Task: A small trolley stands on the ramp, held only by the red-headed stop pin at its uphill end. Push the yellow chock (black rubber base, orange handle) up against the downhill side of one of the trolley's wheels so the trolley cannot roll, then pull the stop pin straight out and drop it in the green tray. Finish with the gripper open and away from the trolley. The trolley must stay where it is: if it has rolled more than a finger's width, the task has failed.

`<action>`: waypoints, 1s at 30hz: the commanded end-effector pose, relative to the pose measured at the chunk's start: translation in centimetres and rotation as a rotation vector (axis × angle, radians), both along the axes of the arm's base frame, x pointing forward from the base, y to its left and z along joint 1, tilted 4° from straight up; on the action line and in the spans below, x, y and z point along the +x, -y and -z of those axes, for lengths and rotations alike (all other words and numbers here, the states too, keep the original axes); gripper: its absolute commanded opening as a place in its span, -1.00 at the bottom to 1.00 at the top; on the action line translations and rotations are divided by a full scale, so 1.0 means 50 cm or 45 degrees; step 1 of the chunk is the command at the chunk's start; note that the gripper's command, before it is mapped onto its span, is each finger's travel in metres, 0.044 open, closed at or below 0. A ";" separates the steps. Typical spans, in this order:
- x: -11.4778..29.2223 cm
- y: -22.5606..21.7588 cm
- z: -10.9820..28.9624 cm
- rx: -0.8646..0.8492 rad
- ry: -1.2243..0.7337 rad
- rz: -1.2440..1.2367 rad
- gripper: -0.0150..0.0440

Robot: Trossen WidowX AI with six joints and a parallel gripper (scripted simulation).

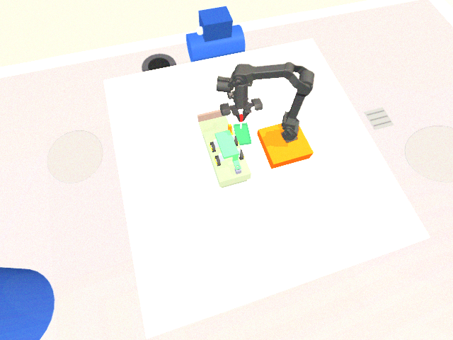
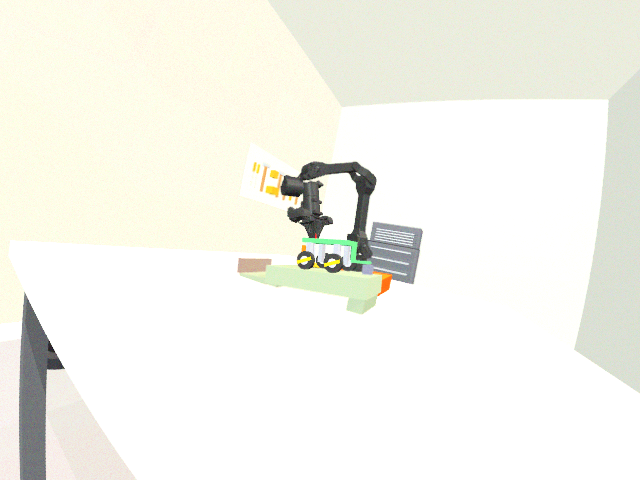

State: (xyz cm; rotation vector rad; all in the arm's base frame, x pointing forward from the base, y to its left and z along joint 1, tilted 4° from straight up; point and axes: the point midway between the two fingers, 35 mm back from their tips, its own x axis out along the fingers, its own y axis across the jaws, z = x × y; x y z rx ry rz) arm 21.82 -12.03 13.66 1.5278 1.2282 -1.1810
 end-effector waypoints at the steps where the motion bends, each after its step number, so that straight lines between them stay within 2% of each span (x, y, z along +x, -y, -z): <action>1: -0.002 -0.001 0.000 -0.018 -0.020 0.120 -0.49; 30: -0.004 -0.012 0.000 -0.092 -0.127 1.253 -0.49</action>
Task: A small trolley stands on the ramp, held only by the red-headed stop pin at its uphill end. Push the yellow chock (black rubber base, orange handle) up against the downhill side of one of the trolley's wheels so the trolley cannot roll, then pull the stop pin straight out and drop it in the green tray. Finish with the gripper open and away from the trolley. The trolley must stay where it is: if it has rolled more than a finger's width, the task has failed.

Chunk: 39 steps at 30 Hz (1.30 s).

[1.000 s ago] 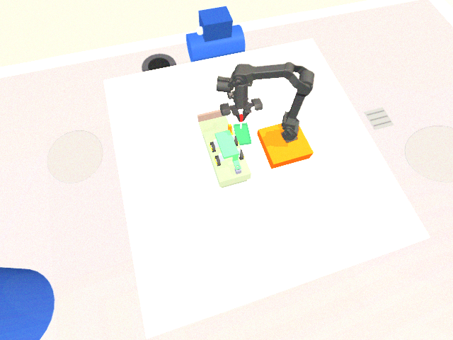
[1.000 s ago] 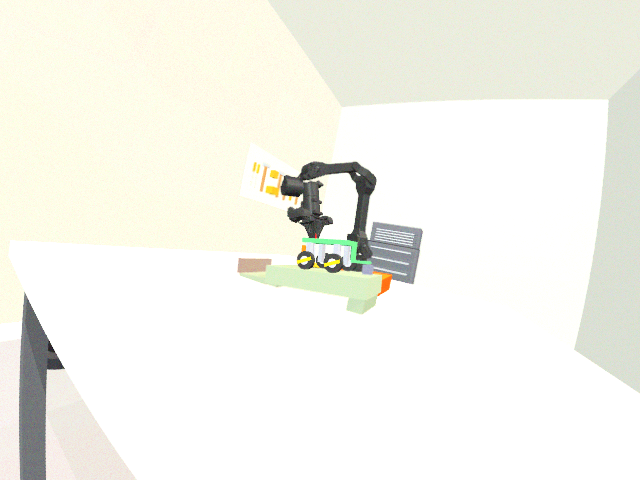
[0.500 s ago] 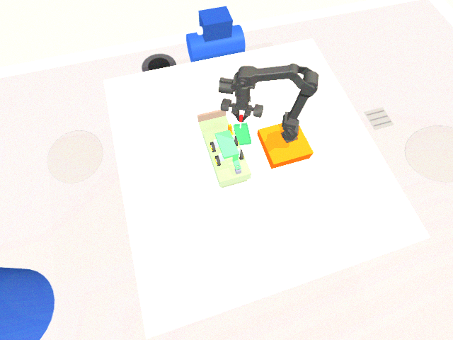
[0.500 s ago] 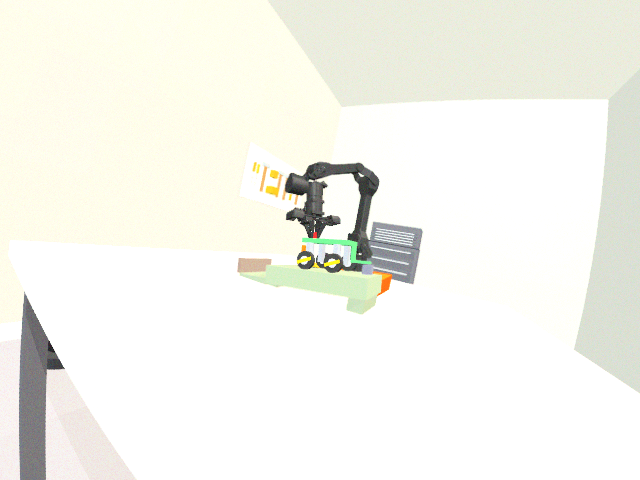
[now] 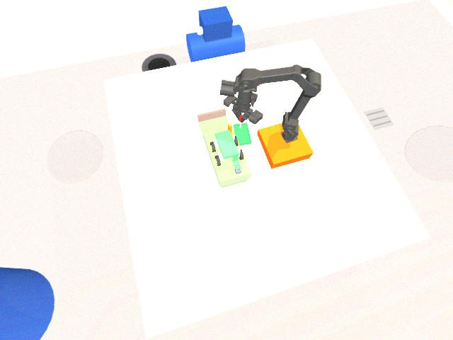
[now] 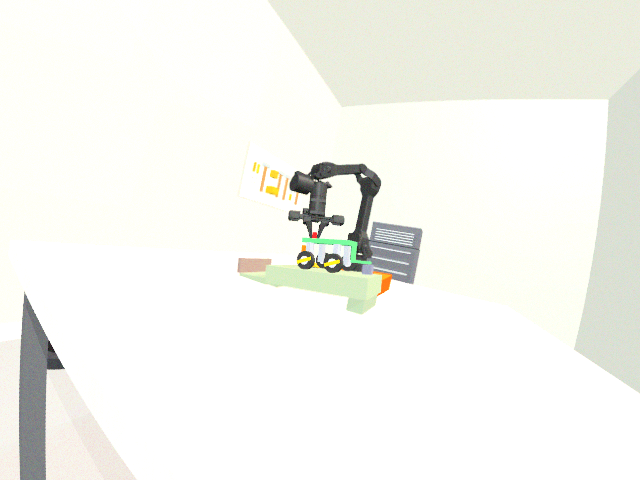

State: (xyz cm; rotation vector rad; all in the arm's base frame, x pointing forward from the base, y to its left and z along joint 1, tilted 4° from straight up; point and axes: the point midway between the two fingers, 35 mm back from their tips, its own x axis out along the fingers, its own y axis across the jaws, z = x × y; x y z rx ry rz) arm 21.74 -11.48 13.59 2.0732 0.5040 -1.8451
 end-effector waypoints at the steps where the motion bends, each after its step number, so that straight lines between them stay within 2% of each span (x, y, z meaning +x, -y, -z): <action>1: -0.002 -0.002 -0.001 -0.018 -0.014 0.132 -0.49; 20: 0.002 -0.008 -0.003 -0.083 -0.053 0.868 -0.49; 39: -0.033 -0.009 0.039 -0.085 -0.056 0.894 -0.49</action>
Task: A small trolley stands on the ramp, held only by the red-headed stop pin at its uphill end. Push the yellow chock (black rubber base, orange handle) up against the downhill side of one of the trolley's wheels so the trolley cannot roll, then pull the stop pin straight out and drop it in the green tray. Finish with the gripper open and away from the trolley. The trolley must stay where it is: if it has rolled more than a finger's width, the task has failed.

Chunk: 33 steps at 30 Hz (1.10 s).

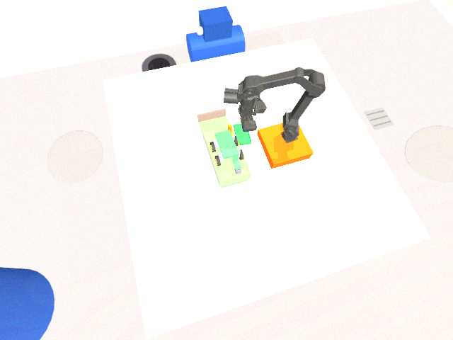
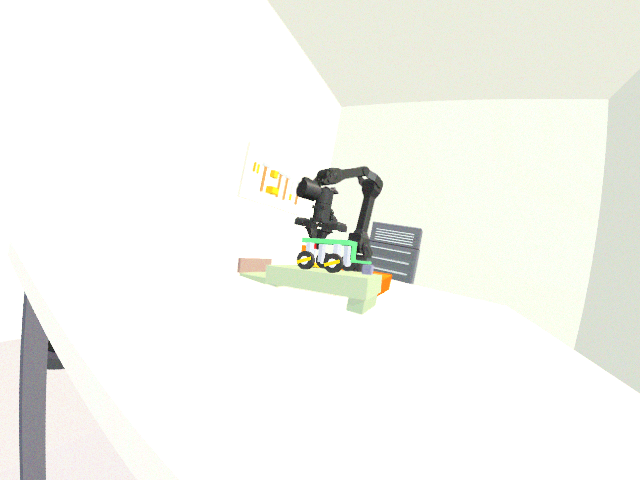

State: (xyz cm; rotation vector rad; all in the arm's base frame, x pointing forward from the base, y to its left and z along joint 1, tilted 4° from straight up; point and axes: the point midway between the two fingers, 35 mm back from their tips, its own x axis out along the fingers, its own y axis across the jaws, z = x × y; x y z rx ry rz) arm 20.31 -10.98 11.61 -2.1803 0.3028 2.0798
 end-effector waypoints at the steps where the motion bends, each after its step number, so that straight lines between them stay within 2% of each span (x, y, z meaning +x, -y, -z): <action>1: -0.004 0.001 0.001 -0.017 0.009 -0.004 -0.49; 10: -0.001 0.024 0.053 -0.218 -0.035 0.007 -0.49; 25: -0.010 0.067 0.123 -0.229 -0.038 0.007 -0.49; 32: -0.006 0.061 0.121 -0.229 -0.037 0.007 0.13; 33: -0.005 0.059 0.121 -0.229 -0.037 0.007 0.15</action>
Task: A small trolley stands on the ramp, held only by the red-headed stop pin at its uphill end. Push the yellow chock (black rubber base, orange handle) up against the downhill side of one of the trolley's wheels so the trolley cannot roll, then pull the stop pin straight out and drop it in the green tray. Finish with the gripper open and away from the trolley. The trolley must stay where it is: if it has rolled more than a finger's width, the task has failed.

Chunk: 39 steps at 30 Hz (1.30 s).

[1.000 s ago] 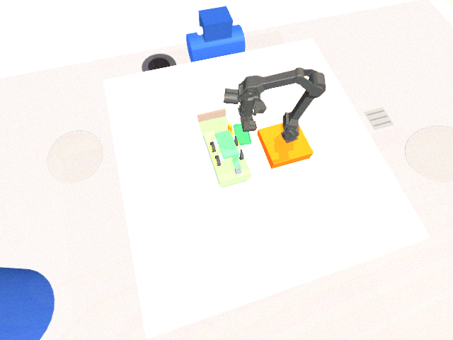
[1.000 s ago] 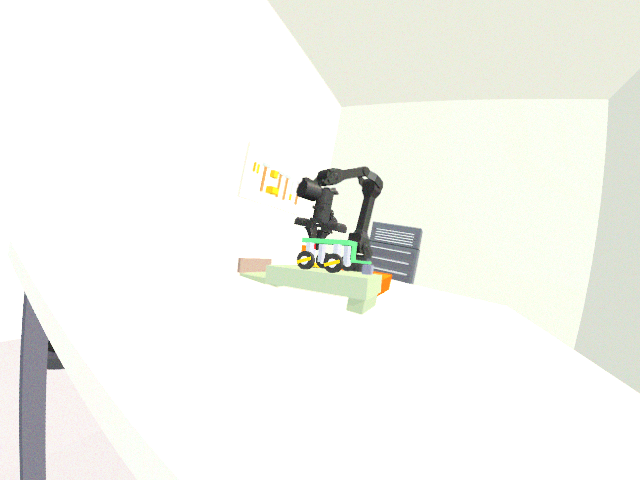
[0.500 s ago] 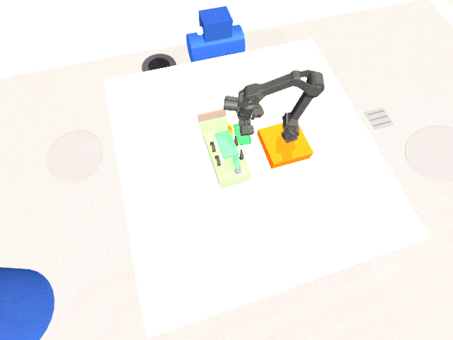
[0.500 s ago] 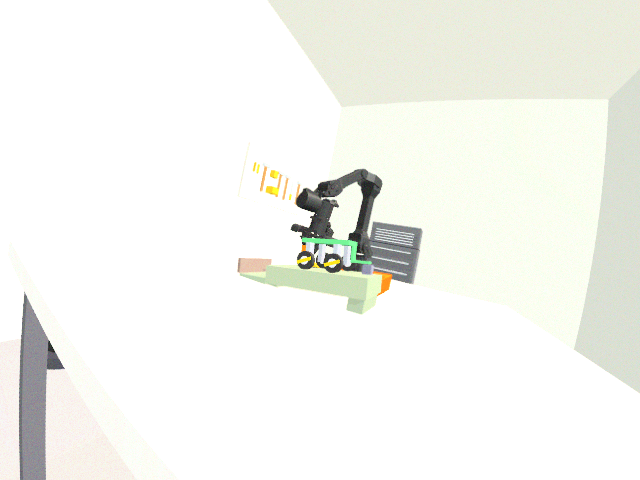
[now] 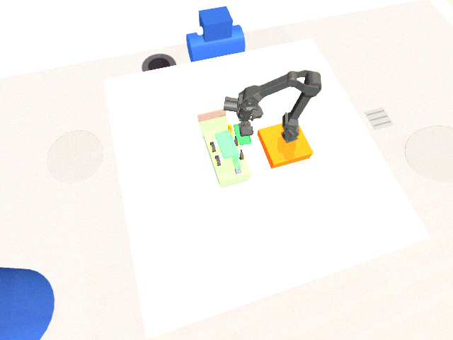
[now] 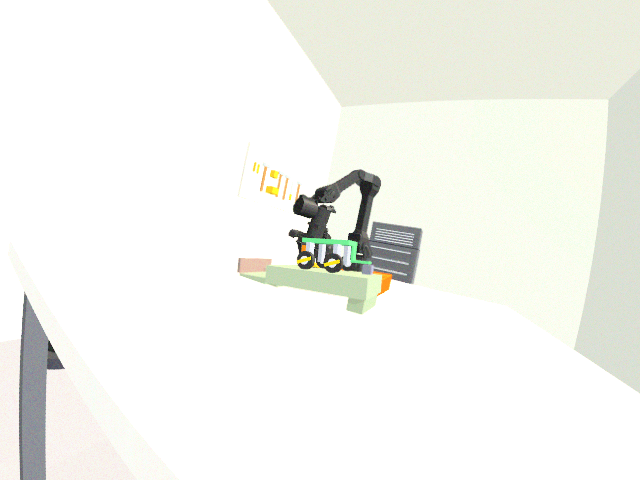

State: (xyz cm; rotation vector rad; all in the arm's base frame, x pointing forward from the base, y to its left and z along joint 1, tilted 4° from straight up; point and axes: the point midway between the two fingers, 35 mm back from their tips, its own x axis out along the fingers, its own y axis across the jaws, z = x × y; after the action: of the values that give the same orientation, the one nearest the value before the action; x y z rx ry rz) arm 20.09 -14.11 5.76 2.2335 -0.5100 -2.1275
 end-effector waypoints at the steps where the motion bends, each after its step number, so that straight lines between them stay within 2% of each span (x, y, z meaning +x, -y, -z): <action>1: 0.000 -0.005 0.004 0.000 -0.013 0.003 0.15; 39: 0.020 -0.047 0.017 0.003 -0.012 0.003 0.15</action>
State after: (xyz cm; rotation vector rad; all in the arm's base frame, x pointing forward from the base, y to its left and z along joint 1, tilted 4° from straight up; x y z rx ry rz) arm 21.19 -11.88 5.19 2.2354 -0.5038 -2.1308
